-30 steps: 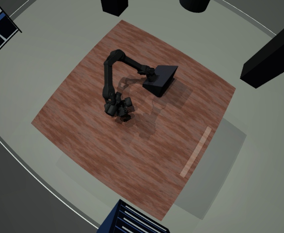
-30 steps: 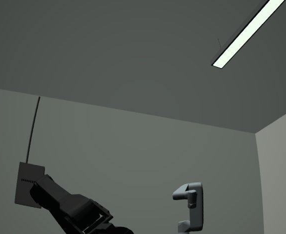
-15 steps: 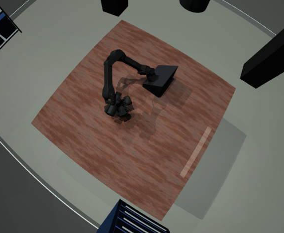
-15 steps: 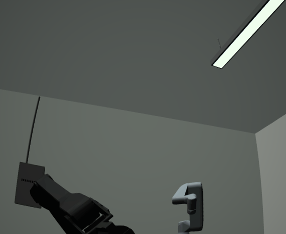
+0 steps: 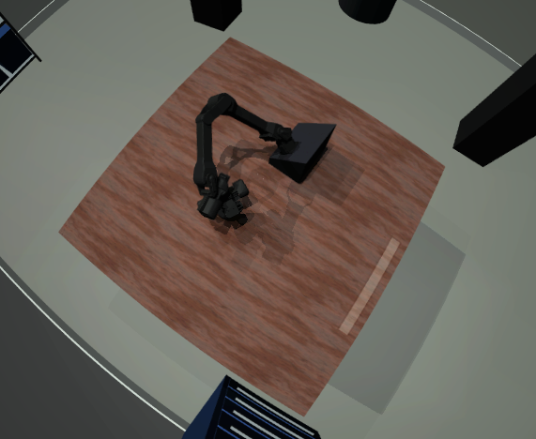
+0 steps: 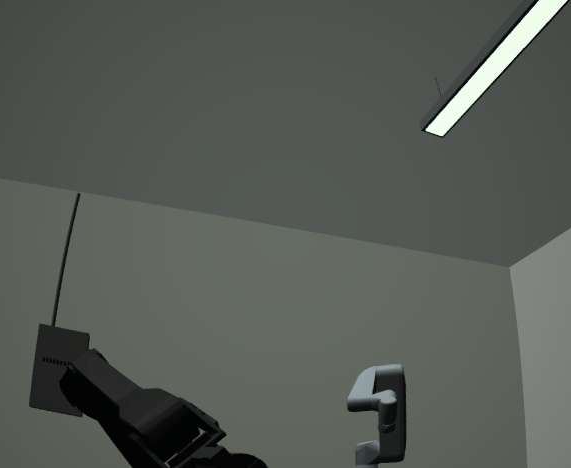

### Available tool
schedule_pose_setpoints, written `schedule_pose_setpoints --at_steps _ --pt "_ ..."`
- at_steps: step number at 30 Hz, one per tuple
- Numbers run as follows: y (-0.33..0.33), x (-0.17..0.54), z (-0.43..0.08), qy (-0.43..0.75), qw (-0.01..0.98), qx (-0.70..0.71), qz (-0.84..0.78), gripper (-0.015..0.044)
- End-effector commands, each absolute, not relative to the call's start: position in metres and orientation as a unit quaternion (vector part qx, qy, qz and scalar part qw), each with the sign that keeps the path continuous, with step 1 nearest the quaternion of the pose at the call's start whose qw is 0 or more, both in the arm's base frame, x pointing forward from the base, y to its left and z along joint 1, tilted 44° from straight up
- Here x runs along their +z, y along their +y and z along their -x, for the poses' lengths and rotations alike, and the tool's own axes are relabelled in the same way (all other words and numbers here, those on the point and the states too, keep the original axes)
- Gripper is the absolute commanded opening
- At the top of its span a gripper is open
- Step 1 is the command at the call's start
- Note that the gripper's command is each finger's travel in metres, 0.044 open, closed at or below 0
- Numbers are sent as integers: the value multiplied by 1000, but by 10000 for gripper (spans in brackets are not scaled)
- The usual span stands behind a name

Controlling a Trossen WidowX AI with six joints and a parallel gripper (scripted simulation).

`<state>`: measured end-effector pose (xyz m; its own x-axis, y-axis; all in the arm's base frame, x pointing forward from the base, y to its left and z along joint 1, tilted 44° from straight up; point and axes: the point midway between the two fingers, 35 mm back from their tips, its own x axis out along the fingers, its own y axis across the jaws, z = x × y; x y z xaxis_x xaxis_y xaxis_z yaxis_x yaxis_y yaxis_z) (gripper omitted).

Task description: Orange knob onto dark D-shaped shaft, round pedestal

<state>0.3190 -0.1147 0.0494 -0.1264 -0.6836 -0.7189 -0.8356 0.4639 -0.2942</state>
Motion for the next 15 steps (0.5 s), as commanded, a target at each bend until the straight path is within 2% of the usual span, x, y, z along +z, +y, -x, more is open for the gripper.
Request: schedule_pose_setpoints --at_steps 1,9,15 --pt "-115 50 -320 743 421 90 512 0" --pt "-113 54 -321 743 419 93 514 0" --pt "-112 54 -322 731 368 163 551 0"
